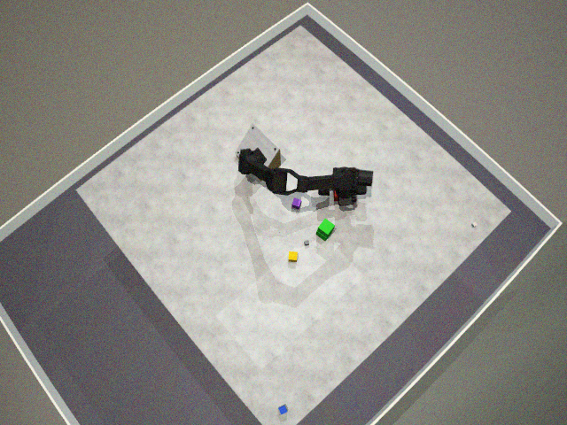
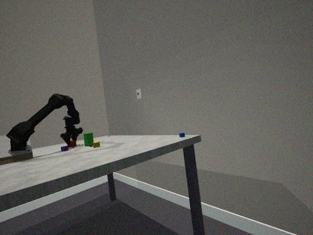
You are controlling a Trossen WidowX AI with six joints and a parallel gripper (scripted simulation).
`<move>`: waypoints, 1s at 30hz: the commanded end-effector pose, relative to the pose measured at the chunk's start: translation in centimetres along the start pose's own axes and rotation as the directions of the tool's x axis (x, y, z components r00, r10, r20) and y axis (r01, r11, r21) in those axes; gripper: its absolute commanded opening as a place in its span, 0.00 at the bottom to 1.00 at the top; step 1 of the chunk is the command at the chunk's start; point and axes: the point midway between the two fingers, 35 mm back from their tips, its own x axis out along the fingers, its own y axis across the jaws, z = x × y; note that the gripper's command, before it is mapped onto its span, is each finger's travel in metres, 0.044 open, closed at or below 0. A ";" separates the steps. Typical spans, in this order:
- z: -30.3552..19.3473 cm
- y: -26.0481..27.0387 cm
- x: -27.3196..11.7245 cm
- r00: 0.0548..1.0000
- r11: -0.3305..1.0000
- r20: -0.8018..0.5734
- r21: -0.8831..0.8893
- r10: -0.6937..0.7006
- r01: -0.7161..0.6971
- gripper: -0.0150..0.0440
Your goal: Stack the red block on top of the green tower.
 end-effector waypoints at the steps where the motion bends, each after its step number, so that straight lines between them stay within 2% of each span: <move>1: -0.1 -0.2 0.6 1.000 1.000 0.003 -0.008 -0.004 0.004 1.00; 15: -0.1 -0.2 0.7 1.000 1.000 0.003 -0.008 -0.004 0.004 1.00; 24: -0.1 -0.2 0.7 1.000 1.000 0.003 -0.008 -0.004 0.004 0.60; 30: -0.1 -0.2 0.7 1.000 1.000 0.003 -0.008 -0.004 0.004 0.53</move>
